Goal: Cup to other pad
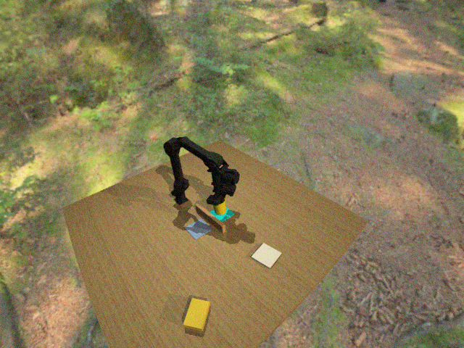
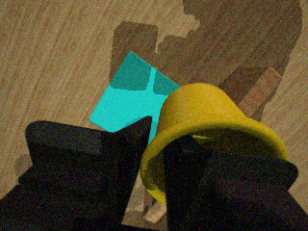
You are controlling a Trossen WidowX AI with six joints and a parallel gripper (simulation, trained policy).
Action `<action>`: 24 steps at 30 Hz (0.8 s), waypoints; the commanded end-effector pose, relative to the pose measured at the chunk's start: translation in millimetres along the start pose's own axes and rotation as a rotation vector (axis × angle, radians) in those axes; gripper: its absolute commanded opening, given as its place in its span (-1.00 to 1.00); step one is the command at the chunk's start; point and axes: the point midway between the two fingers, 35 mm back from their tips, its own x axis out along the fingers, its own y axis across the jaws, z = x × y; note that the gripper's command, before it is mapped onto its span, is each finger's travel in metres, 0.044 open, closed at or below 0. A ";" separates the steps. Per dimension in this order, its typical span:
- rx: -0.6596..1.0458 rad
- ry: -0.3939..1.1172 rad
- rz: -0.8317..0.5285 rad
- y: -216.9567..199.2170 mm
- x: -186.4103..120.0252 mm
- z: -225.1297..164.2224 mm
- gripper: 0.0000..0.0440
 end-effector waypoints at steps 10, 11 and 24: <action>-0.019 -0.012 0.004 27.4 19.8 -4.1 -0.99; -0.019 -0.011 0.003 28.8 22.0 -5.2 -0.99; -0.005 -0.021 -0.003 34.8 45.8 -15.5 -0.80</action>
